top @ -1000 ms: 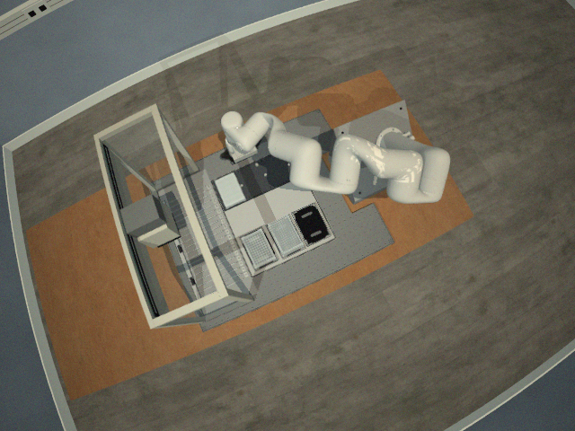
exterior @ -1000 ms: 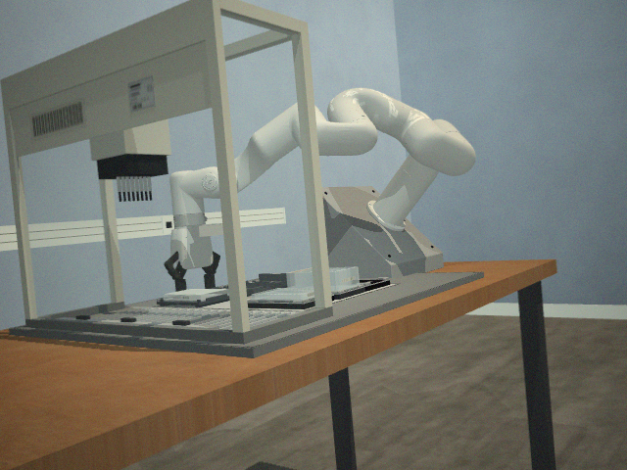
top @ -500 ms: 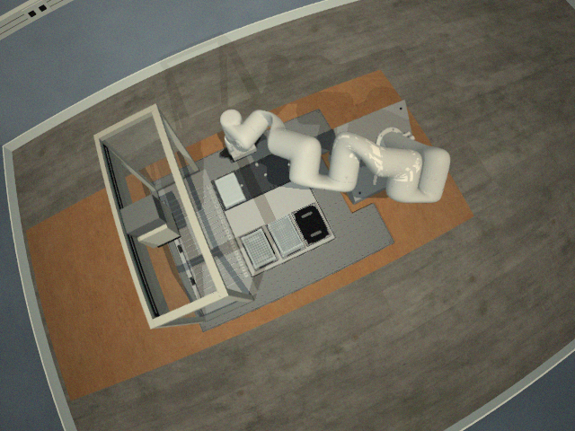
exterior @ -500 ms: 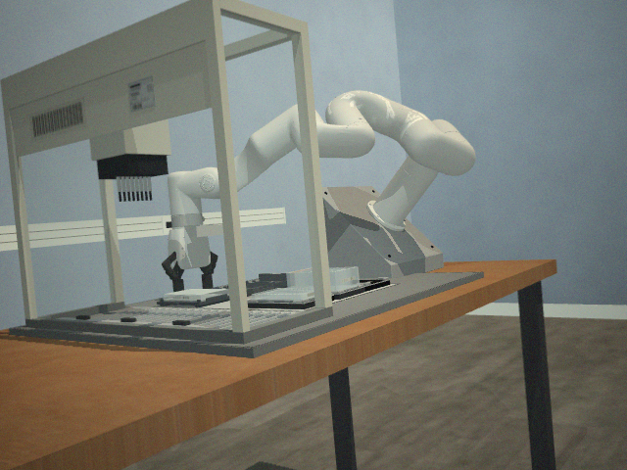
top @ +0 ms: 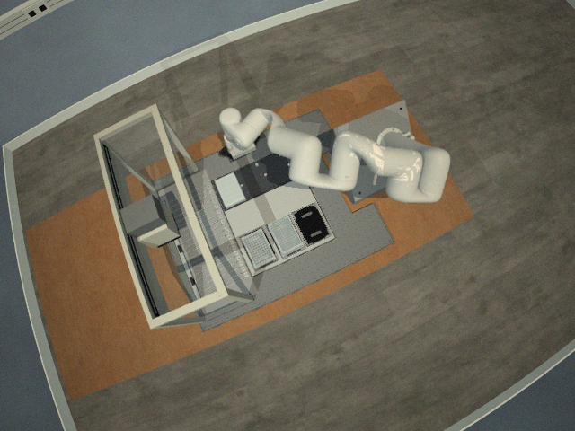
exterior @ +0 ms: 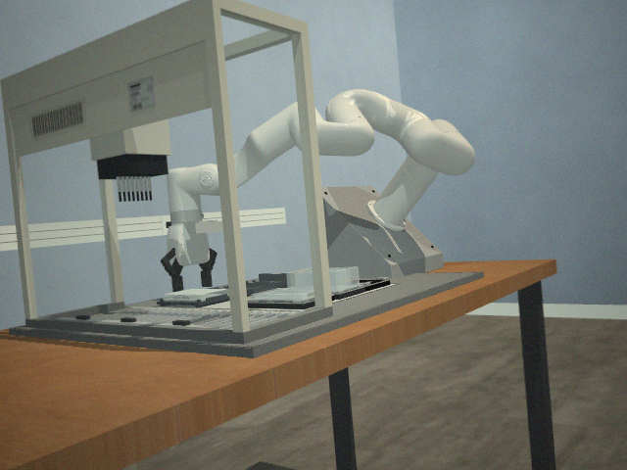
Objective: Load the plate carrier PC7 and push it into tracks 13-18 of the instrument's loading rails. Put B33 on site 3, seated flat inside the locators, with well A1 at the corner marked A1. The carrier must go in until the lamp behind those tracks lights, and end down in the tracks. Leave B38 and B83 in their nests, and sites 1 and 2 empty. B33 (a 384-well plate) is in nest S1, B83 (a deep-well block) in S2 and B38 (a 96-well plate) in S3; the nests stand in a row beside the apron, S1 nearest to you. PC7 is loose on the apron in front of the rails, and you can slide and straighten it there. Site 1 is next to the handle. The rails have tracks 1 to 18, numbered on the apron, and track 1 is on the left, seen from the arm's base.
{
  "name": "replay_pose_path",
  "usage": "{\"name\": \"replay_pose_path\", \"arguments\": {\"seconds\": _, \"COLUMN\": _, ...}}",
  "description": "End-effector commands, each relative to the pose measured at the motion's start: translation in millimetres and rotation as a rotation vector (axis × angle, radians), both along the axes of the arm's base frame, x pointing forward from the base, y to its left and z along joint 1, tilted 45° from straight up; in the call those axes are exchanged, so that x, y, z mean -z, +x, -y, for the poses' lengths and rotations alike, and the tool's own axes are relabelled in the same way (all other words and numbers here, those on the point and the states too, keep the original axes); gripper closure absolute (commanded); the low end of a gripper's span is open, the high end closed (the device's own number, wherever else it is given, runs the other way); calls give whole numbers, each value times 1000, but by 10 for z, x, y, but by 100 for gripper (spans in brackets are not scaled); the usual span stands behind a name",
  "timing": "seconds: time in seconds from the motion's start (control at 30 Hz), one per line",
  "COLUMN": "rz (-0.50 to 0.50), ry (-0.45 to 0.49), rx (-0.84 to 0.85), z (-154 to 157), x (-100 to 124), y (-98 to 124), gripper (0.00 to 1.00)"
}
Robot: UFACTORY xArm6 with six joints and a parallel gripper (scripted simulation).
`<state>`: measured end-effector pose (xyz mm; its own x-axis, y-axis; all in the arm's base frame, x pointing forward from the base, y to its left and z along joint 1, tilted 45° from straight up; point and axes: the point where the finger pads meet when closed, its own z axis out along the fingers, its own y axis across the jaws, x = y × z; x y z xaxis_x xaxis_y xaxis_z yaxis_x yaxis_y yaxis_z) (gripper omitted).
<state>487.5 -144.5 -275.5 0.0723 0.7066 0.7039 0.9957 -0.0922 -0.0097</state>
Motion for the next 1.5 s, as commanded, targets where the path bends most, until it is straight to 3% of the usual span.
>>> {"name": "replay_pose_path", "arguments": {"seconds": 0.0, "rz": 3, "ry": -3, "rx": 2, "z": 54, "x": -48, "y": 11, "gripper": 0}}
{"name": "replay_pose_path", "arguments": {"seconds": 1.47, "rz": 3, "ry": -3, "rx": 2, "z": 499, "x": -498, "y": -28, "gripper": 0}}
